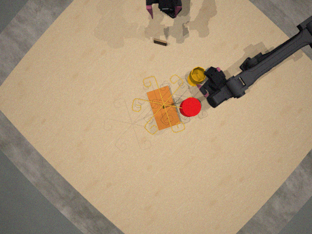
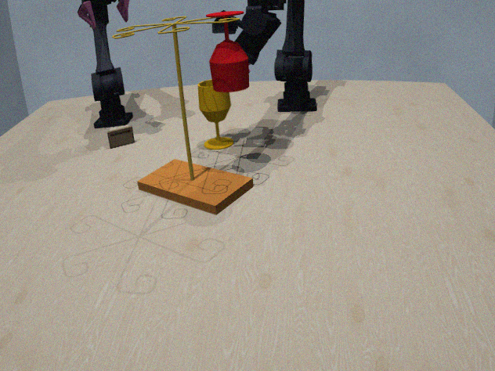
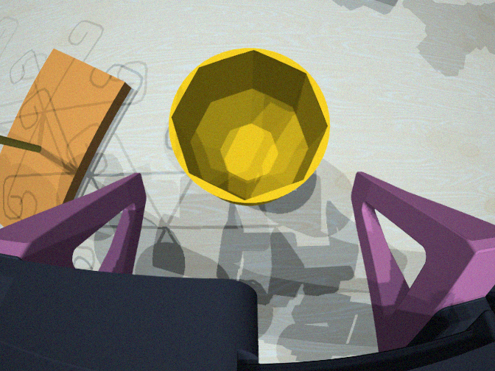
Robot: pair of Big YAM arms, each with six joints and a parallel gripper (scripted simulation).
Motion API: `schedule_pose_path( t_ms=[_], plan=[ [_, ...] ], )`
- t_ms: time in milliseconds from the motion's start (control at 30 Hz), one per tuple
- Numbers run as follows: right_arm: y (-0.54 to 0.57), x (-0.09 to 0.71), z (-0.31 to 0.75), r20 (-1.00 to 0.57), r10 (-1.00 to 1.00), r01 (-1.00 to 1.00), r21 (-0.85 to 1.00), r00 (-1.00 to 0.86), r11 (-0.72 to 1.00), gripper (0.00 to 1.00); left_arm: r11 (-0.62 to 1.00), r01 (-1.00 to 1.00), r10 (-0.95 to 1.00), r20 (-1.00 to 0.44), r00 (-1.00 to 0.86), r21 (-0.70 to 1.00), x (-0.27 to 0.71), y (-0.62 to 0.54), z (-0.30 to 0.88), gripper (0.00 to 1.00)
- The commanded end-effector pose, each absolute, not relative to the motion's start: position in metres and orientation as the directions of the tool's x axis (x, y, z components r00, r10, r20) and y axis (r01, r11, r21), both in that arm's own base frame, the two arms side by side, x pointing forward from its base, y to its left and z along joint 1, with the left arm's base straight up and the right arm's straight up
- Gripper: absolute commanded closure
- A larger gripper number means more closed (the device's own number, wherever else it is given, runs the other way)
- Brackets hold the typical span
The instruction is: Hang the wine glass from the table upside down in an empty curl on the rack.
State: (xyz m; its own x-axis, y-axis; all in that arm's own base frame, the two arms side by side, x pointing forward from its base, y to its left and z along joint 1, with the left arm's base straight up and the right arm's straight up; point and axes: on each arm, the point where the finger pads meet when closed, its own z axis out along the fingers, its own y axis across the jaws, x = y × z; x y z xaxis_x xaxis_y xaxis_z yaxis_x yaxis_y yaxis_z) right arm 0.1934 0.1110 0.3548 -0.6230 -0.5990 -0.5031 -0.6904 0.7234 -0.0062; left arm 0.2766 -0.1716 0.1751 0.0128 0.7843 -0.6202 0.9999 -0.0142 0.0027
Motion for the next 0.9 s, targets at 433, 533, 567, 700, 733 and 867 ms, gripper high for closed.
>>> schedule_pose_path(
  t_ms=[433, 533, 567, 700, 733, 867],
  plan=[
    [0.112, 0.196, 0.365, -0.516, -0.588, -0.683, -0.007, -0.623, 0.730, 0.00, -0.014, 1.000, 0.783, -0.622, 0.013, 0.003, 0.279, -0.191, 0.160, 0.00],
    [0.112, 0.196, 0.365, -0.516, -0.588, -0.683, -0.007, -0.623, 0.730, 0.00, -0.014, 1.000, 0.783, -0.621, 0.010, -0.002, 0.278, -0.194, 0.154, 0.00],
    [0.112, 0.196, 0.365, -0.516, -0.588, -0.683, -0.007, -0.623, 0.730, 0.00, -0.014, 1.000, 0.783, -0.621, 0.010, -0.002, 0.278, -0.194, 0.153, 0.00],
    [0.112, 0.196, 0.365, -0.516, -0.588, -0.683, -0.007, -0.623, 0.730, 0.00, -0.014, 1.000, 0.783, -0.622, 0.011, 0.000, 0.279, -0.198, 0.149, 0.00],
    [0.112, 0.196, 0.365, -0.516, -0.588, -0.683, -0.007, -0.623, 0.730, 0.00, -0.014, 1.000, 0.783, -0.622, 0.011, 0.000, 0.279, -0.199, 0.148, 0.00],
    [0.112, 0.196, 0.365, -0.516, -0.588, -0.683, -0.007, -0.623, 0.730, 0.00, -0.014, 1.000, 0.783, -0.622, 0.011, 0.000, 0.278, -0.203, 0.143, 0.00]
  ],
)
